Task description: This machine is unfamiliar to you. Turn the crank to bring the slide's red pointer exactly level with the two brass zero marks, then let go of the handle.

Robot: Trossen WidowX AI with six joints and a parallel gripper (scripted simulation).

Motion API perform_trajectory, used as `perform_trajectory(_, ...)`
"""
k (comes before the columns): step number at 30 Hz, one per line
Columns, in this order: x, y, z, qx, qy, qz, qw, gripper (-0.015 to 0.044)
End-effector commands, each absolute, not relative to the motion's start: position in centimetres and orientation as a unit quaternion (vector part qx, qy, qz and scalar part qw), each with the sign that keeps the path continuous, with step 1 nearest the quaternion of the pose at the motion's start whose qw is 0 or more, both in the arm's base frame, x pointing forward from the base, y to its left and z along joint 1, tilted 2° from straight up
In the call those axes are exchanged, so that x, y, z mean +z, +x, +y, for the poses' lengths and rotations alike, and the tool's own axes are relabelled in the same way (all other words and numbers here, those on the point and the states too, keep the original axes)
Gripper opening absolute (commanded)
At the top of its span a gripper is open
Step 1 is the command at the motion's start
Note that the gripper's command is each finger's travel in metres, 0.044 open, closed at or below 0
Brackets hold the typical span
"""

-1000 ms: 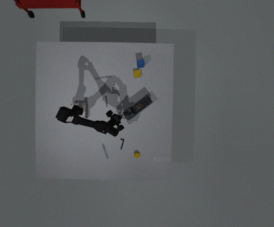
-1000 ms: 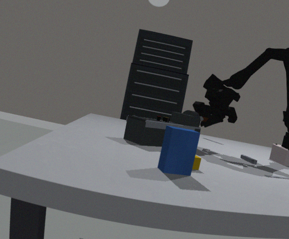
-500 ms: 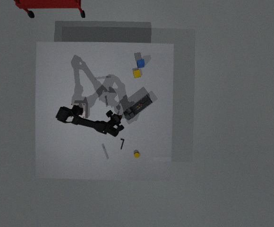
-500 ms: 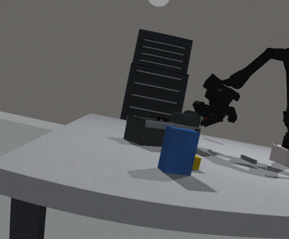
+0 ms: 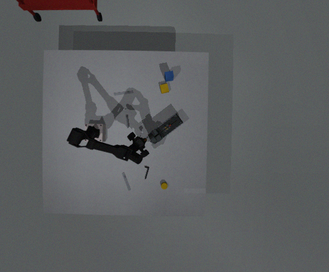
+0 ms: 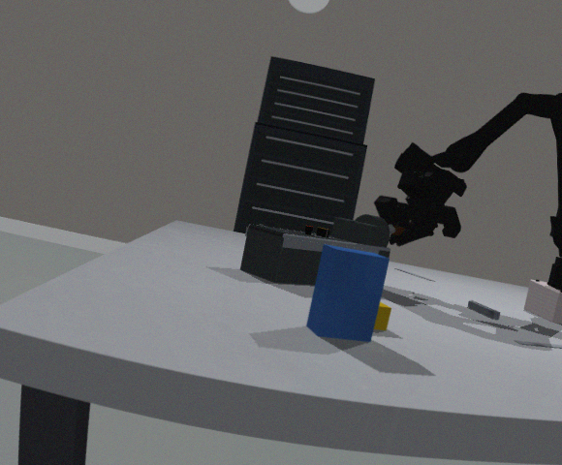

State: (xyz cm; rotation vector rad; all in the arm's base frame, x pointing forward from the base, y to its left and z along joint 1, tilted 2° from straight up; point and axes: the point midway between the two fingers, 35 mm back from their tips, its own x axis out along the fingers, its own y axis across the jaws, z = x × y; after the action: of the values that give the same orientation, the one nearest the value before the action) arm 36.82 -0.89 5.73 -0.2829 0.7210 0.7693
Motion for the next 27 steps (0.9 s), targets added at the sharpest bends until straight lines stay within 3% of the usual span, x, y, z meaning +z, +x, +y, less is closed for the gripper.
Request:
perform_trajectory(1,6.52,37.14,-1.31,0.362,-0.139,0.333,0.860,0.0000)
perform_trajectory(27,6.73,37.34,-1.52,0.362,-0.139,0.333,0.860,0.0000)
